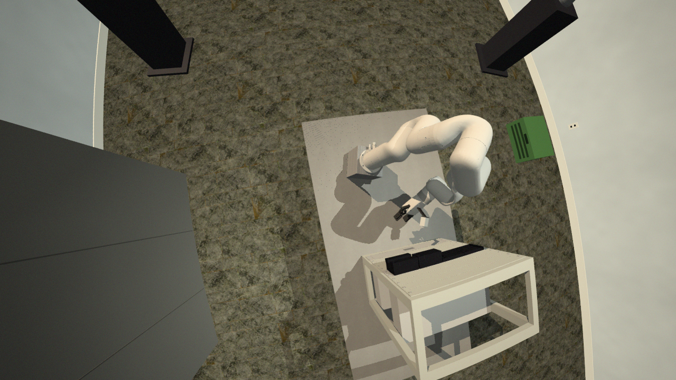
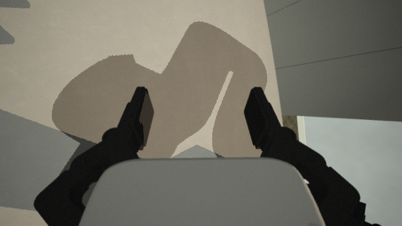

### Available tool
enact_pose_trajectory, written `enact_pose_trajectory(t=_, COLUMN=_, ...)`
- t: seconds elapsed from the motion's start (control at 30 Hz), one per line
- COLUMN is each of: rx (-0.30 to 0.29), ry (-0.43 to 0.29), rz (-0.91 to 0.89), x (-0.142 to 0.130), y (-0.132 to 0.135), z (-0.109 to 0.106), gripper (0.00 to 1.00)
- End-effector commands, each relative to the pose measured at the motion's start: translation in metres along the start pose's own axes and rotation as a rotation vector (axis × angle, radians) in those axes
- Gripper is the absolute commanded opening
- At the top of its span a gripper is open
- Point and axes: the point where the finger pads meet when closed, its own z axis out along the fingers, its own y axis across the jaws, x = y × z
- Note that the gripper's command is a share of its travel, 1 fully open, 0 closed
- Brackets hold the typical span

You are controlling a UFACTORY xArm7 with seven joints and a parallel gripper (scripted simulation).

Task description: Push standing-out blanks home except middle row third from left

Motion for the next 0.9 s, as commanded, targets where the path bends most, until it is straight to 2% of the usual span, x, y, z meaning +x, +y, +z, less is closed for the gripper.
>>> enact_pose_trajectory(t=0.0, rx=-0.037, ry=0.098, rz=-0.129, x=0.013, y=0.026, z=0.013, gripper=1.00)
enact_pose_trajectory(t=0.27, rx=-0.111, ry=0.260, rz=-0.347, x=0.047, y=0.066, z=0.021, gripper=1.00)
enact_pose_trajectory(t=0.33, rx=-0.111, ry=0.260, rz=-0.347, x=0.047, y=0.066, z=0.021, gripper=1.00)
enact_pose_trajectory(t=0.4, rx=-0.131, ry=0.305, rz=-0.403, x=0.058, y=0.076, z=0.020, gripper=1.00)
enact_pose_trajectory(t=0.77, rx=-0.220, ry=0.533, rz=-0.658, x=0.113, y=0.117, z=-0.003, gripper=1.00)
enact_pose_trajectory(t=0.87, rx=-0.231, ry=0.570, rz=-0.694, x=0.121, y=0.122, z=-0.009, gripper=1.00)
